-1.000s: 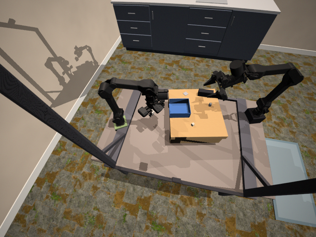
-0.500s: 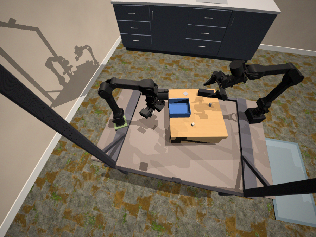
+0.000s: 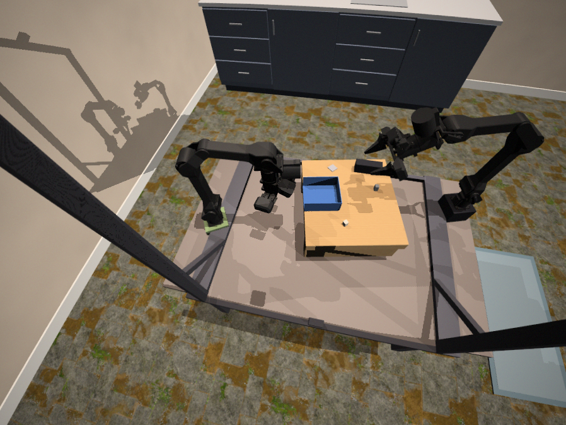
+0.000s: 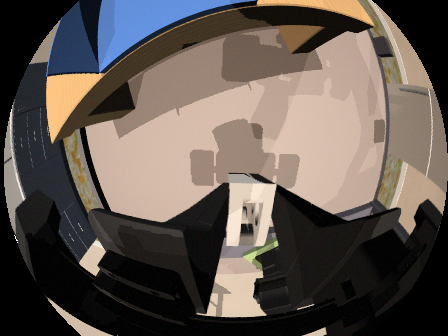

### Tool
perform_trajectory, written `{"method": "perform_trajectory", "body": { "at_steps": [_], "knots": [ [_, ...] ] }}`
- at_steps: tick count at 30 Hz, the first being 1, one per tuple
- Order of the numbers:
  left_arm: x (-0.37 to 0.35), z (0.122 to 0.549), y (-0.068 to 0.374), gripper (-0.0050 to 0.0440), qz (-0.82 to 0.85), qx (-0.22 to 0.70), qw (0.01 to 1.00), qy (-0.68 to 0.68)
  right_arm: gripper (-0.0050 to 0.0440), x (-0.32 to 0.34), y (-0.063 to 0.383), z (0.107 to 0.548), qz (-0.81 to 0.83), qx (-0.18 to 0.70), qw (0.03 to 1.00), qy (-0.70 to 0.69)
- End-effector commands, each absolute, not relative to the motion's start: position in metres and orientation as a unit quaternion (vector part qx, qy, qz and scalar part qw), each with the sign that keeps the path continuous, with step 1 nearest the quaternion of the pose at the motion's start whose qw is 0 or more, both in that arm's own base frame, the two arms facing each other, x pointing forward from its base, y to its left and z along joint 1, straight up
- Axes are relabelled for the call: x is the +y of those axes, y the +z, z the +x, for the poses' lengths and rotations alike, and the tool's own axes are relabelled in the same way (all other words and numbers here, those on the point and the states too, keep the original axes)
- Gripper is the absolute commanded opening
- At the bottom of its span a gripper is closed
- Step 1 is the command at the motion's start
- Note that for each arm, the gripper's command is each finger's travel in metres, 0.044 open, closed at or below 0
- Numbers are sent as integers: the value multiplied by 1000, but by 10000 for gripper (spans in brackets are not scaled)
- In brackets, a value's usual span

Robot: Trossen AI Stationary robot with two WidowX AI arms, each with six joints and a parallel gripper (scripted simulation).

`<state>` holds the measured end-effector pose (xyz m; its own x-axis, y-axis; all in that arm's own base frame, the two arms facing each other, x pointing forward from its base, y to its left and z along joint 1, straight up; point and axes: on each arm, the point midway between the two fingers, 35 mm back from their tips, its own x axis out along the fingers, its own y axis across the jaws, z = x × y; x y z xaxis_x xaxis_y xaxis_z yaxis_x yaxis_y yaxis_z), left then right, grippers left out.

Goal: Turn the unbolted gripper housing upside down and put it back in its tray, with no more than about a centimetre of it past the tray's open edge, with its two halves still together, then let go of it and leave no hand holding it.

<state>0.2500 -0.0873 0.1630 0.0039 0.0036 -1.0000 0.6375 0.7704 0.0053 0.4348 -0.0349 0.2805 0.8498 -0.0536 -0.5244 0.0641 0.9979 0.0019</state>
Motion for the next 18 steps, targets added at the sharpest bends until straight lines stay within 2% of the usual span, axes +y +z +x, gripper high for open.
{"method": "perform_trajectory", "body": {
  "at_steps": [1, 18],
  "knots": [
    [-88, 251, 168, 111, 220, 665, 679, -220, 440, -34, 292, 433, 7, 258, 966, -28],
    [-88, 251, 168, 111, 129, 688, 702, -132, 440, -34, 292, 433, 7, 258, 966, -28]
  ]
}}
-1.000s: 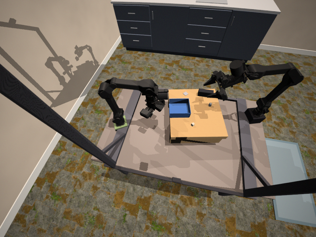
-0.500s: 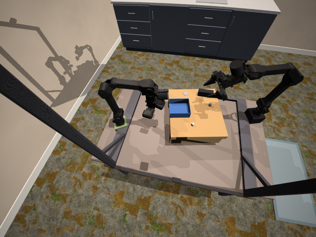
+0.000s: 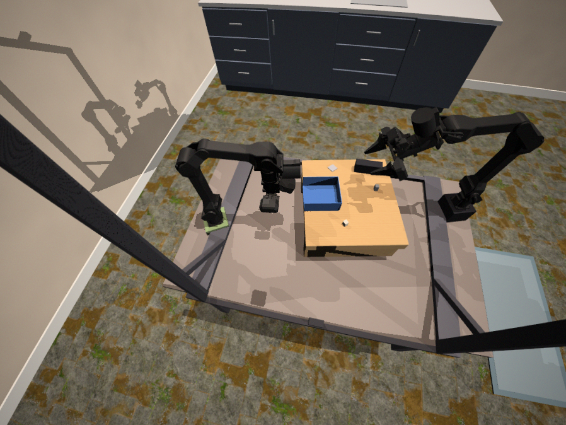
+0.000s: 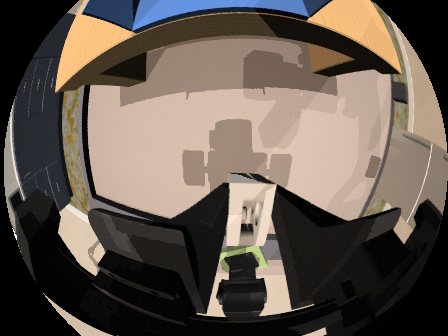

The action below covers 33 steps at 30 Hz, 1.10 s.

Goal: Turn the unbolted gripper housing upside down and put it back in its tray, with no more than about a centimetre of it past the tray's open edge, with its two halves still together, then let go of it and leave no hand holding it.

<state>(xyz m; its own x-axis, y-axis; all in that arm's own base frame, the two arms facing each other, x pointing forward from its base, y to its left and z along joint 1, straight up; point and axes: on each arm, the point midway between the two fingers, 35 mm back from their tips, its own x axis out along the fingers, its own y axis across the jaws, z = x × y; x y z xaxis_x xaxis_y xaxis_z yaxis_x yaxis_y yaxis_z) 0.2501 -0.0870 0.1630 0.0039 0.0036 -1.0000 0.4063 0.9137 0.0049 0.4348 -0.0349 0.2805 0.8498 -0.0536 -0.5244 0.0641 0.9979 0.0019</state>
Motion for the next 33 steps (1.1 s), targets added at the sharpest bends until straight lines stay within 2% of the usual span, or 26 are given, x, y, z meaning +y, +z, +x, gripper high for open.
{"method": "perform_trajectory", "body": {
  "at_steps": [1, 33],
  "knots": [
    [-88, 251, 168, 111, 123, 689, 703, -126, 440, -34, 292, 433, 7, 258, 966, -28],
    [-87, 250, 168, 111, -49, 699, 712, 44, 440, -34, 292, 433, 7, 258, 966, -28]
  ]
}}
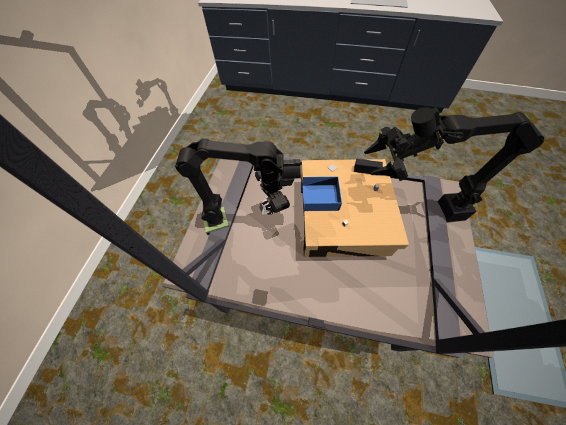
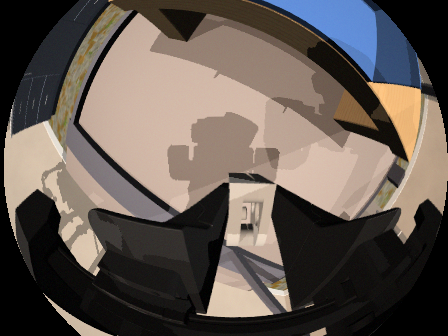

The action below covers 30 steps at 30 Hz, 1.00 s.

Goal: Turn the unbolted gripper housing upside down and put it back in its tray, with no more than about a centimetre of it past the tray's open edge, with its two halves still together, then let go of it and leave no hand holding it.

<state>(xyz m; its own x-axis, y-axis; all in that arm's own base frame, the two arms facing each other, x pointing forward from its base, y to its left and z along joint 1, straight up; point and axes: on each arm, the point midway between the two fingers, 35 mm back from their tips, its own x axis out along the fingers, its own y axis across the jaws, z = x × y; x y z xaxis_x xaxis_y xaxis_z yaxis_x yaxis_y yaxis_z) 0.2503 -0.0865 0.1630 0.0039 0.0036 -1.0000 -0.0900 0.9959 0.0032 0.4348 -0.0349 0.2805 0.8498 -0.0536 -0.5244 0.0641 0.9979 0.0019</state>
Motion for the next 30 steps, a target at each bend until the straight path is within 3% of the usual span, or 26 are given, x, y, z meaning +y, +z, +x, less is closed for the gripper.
{"method": "perform_trajectory", "body": {
  "at_steps": [1, 30],
  "knots": [
    [-87, 250, 168, 111, -56, 699, 712, 50, 440, -34, 292, 433, 7, 258, 966, -28],
    [-87, 250, 168, 111, -219, 668, 679, 211, 440, -34, 292, 433, 7, 258, 966, -28]
  ]
}}
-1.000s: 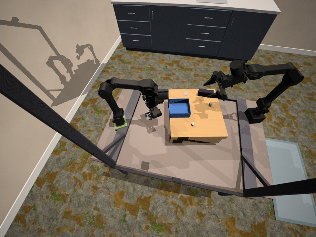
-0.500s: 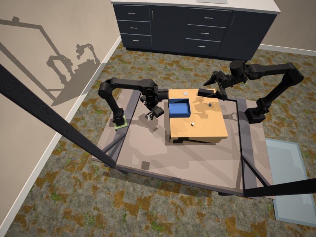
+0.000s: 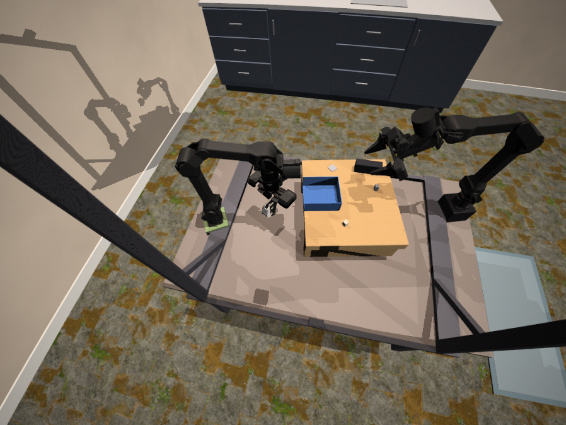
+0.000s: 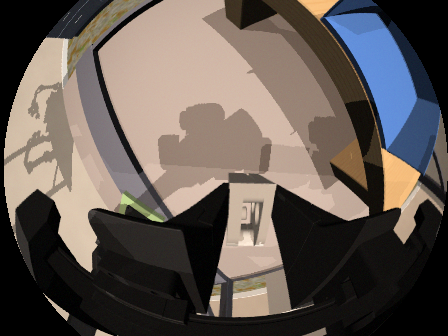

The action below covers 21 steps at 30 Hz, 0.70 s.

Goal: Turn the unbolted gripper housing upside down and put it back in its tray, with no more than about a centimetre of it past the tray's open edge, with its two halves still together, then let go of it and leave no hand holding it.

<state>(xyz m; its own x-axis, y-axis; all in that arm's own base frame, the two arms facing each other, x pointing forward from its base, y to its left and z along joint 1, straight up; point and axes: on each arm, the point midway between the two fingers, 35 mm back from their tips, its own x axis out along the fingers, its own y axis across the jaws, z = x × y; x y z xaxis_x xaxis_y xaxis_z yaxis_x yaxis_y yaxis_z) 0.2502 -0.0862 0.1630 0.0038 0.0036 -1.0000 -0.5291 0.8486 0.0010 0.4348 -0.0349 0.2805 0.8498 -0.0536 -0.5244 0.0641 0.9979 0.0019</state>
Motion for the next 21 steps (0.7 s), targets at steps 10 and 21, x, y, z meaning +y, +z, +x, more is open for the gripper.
{"method": "perform_trajectory", "body": {
  "at_steps": [10, 21],
  "knots": [
    [-87, 250, 168, 111, -266, 652, 662, 257, 440, -34, 292, 433, 7, 258, 966, -28],
    [-87, 250, 168, 111, -317, 630, 640, 307, 440, -34, 292, 433, 7, 258, 966, -28]
  ]
}}
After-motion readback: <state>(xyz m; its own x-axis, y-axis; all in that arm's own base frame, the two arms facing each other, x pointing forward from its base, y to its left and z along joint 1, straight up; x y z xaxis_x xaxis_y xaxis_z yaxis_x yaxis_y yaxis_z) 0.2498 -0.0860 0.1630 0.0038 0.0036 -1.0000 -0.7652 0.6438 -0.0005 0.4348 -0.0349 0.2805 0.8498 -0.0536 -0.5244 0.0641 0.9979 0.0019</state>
